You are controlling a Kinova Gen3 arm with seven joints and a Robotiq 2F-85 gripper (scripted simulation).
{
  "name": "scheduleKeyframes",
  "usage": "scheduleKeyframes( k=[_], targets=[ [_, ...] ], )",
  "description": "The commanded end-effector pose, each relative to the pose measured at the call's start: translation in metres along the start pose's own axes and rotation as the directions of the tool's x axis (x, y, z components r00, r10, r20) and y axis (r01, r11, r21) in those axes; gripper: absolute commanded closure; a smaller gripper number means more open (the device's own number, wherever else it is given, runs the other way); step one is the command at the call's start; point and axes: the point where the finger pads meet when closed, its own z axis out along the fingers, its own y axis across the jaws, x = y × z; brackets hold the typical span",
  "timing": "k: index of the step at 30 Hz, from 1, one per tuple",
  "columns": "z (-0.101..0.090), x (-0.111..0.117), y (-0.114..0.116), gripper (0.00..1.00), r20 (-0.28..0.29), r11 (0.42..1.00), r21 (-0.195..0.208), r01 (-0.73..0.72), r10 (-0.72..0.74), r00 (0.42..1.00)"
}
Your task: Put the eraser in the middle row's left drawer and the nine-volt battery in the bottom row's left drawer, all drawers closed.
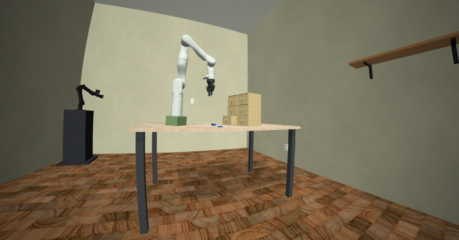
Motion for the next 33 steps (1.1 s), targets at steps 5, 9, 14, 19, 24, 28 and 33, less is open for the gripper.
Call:
scheduleKeyframes(
  k=[5,9,14,19,24,28,33],
  targets=[
    [0.000,0.000,0.000,0.67,0.001,1.000,0.000,0.000,0.000,1.000],
    [0.000,0.000,0.000,0.67,0.001,1.000,0.001,0.000,0.000,1.000],
    [0.000,0.000,0.000,0.67,0.001,1.000,0.001,0.003,-0.003,1.000],
    [0.002,-0.002,0.000,0.67,0.002,1.000,0.004,0.021,-0.021,1.000],
    [0.006,-0.005,-0.001,0.67,0.002,0.998,0.010,0.064,-0.064,0.998],
    [0.011,-0.007,-0.002,0.67,0.002,0.995,0.016,0.103,-0.103,0.995],
    [0.019,-0.012,-0.003,0.67,0.001,0.985,0.025,0.173,-0.173,0.985]
  ],
)
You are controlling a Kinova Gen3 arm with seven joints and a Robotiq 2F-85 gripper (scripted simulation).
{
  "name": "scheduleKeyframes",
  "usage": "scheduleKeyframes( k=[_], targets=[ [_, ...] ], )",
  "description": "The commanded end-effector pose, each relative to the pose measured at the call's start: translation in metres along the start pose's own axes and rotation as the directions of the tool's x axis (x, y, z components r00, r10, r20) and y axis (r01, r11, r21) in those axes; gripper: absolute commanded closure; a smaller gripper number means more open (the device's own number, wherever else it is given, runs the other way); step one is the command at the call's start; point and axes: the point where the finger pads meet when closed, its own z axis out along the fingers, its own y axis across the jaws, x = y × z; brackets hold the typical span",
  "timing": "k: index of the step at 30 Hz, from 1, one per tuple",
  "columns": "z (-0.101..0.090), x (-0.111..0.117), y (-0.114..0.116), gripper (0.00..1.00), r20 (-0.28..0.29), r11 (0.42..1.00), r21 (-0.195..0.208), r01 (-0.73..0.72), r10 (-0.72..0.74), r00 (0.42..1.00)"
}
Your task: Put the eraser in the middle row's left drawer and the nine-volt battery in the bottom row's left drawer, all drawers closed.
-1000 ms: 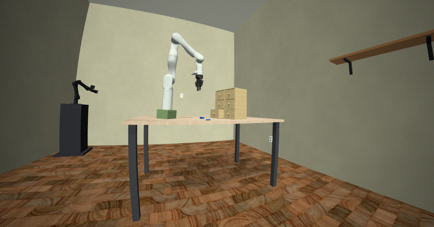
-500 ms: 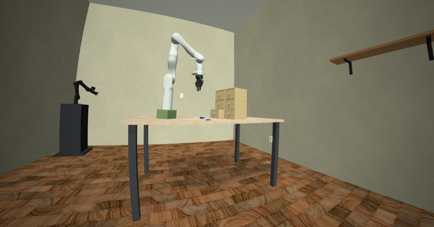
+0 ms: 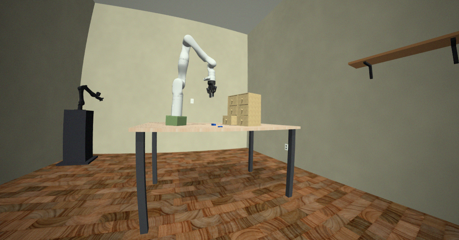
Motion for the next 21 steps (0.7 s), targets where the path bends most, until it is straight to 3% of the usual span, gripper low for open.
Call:
scheduleKeyframes(
  k=[1,13,21],
  targets=[
    [0.007,-0.002,0.001,0.67,-0.006,0.999,-0.003,0.043,-0.043,0.999],
    [0.040,-0.014,-0.005,0.67,-0.016,0.953,0.018,0.301,-0.301,0.954],
    [0.075,-0.022,-0.010,0.67,-0.029,0.844,0.018,0.535,-0.535,0.845]
  ],
)
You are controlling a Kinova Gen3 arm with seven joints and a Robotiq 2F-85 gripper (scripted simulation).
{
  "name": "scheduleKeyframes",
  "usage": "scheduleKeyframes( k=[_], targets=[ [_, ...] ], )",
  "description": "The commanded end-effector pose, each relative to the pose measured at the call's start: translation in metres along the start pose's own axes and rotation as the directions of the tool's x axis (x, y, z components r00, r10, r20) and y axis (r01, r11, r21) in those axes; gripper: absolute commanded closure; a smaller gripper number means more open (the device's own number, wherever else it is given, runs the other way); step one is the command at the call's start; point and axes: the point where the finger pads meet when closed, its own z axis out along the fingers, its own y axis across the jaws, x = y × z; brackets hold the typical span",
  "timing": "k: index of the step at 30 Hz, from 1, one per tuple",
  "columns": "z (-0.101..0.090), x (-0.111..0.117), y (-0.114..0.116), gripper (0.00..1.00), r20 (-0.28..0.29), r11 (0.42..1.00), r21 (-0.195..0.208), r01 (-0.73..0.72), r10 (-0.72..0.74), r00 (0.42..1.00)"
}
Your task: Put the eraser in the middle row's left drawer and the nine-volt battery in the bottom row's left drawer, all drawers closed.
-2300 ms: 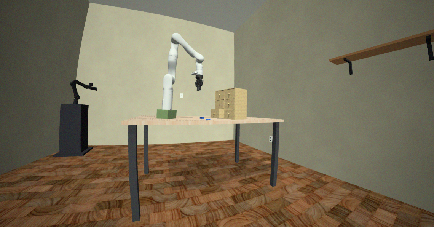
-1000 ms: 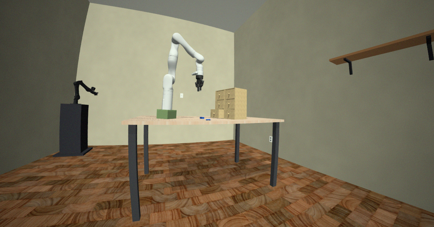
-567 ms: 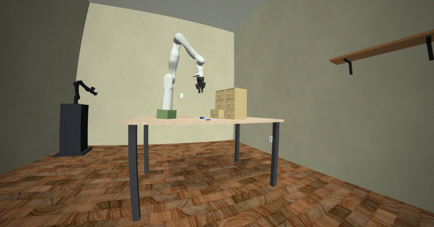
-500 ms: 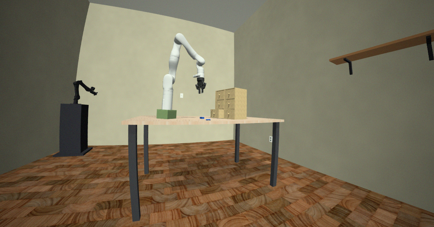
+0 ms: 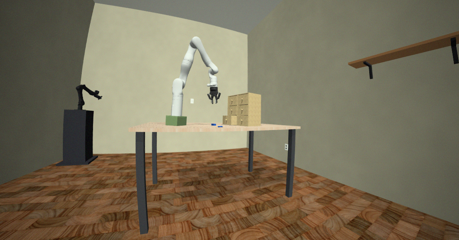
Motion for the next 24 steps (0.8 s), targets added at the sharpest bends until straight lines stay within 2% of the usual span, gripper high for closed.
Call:
scheduleKeyframes(
  k=[1,7,10,24],
  targets=[
    [0.019,-0.001,0.005,0.67,-0.008,0.997,-0.028,0.072,-0.072,0.997],
    [0.047,-0.003,0.003,0.67,-0.001,0.963,-0.034,0.267,-0.267,0.964],
    [0.052,-0.004,0.003,0.67,0.000,0.954,-0.035,0.298,-0.298,0.955],
    [0.103,-0.006,0.007,0.67,0.043,0.781,-0.041,0.624,-0.622,0.782]
  ],
)
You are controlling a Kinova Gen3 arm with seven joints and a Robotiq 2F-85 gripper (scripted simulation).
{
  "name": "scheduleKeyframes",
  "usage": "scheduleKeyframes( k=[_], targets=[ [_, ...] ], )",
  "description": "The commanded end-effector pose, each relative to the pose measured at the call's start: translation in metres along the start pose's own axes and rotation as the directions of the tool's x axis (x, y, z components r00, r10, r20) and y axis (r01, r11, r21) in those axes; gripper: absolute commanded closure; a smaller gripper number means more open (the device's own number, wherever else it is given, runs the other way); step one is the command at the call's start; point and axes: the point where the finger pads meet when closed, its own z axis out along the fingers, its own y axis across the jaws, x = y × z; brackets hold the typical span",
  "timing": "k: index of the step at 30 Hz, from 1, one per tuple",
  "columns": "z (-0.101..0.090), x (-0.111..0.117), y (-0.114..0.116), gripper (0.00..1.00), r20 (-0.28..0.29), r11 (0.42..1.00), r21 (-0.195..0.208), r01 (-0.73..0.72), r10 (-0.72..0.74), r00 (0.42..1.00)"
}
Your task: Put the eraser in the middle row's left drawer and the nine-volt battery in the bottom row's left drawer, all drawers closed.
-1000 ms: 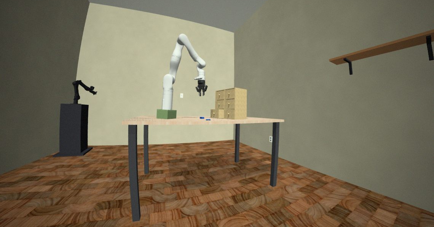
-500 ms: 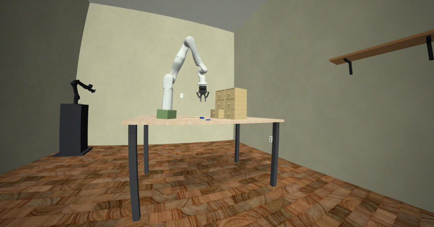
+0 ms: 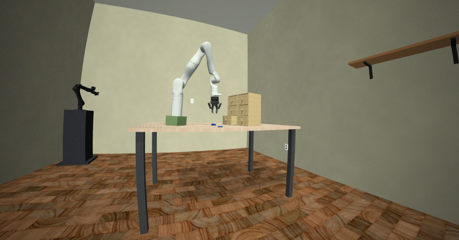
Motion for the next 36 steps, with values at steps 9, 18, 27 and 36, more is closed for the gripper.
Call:
scheduleKeyframes(
  k=[9,18,27,36],
  targets=[
    [0.026,-0.005,0.007,0.67,0.028,0.991,-0.020,0.133,-0.133,0.991],
    [0.034,-0.006,0.008,0.67,0.039,0.980,-0.016,0.196,-0.195,0.980],
    [0.035,-0.007,0.008,0.67,0.042,0.978,-0.015,0.209,-0.208,0.977],
    [0.035,-0.007,0.008,0.58,0.042,0.978,-0.015,0.209,-0.208,0.977]
  ],
)
